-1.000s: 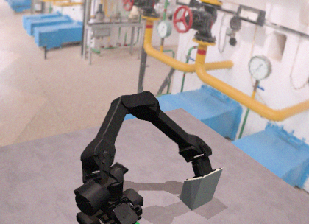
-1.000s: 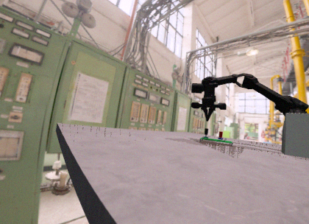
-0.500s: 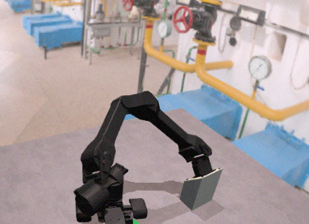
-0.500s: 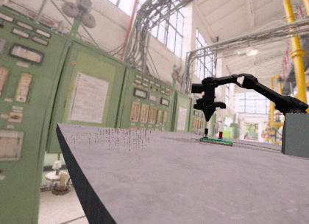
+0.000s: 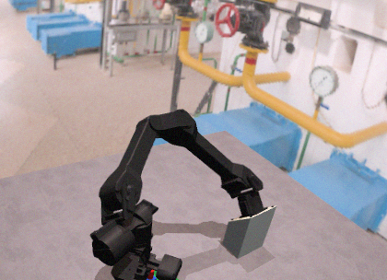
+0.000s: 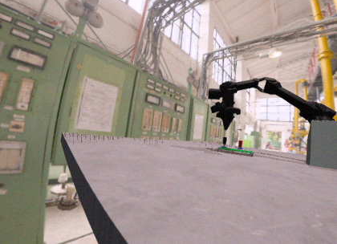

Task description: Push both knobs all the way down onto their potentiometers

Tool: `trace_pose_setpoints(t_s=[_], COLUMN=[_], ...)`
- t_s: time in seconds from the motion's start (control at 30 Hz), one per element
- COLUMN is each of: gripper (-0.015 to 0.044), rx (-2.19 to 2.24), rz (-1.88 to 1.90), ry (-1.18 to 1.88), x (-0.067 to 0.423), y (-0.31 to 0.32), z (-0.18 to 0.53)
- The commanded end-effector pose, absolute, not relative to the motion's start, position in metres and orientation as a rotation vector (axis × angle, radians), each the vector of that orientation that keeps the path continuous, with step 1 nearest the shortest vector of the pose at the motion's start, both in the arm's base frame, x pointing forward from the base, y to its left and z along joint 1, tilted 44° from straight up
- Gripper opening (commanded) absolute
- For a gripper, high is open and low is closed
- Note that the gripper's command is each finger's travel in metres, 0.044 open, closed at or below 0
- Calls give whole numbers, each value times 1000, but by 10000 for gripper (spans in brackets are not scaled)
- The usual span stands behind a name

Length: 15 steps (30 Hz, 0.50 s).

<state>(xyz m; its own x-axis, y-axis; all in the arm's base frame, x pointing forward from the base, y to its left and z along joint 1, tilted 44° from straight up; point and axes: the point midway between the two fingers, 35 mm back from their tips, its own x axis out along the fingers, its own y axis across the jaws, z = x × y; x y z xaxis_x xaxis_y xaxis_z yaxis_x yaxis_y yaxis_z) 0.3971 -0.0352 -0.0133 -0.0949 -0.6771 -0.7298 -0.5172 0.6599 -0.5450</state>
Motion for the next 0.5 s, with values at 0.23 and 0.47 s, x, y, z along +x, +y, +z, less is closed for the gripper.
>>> trace_pose_setpoints(t_s=[0.23, 0.47], gripper=[0, 0], rx=[-667, -485], rz=[-513, -699], ry=[1633, 1540], x=[396, 396], y=[-36, -37], z=[-15, -16])
